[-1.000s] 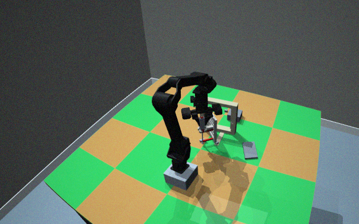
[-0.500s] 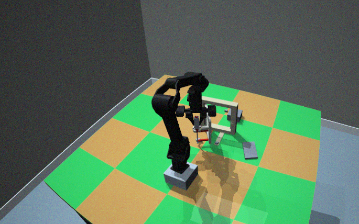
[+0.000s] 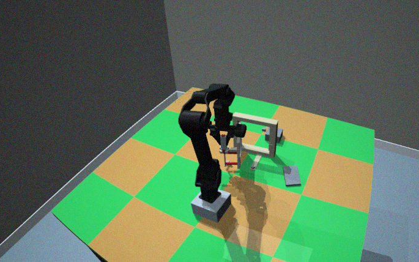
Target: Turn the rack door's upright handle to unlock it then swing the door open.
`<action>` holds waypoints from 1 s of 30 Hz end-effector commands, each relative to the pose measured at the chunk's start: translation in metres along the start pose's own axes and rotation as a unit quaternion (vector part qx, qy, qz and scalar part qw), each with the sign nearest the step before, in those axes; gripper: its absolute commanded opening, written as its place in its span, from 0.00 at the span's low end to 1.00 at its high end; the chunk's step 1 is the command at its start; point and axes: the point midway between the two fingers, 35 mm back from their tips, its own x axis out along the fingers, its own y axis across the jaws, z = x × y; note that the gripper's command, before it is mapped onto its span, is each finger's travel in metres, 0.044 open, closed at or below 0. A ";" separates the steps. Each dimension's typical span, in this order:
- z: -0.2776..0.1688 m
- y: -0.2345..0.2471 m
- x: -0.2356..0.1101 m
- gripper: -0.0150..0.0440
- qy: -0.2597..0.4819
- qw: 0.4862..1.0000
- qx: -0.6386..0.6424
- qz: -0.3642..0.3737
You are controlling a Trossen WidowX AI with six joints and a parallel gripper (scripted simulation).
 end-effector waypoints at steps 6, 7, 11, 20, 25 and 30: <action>0.005 0.012 0.000 0.29 -0.002 0.998 0.062 -0.003; 0.005 0.014 0.000 0.29 -0.002 0.998 0.069 -0.003; 0.008 0.021 0.000 0.29 -0.002 0.995 0.095 -0.003; 0.015 0.036 0.000 0.29 -0.002 0.988 0.155 -0.002; 0.017 0.040 0.000 0.29 -0.003 0.985 0.170 -0.002; 0.017 0.040 0.000 0.29 -0.003 0.985 0.170 -0.002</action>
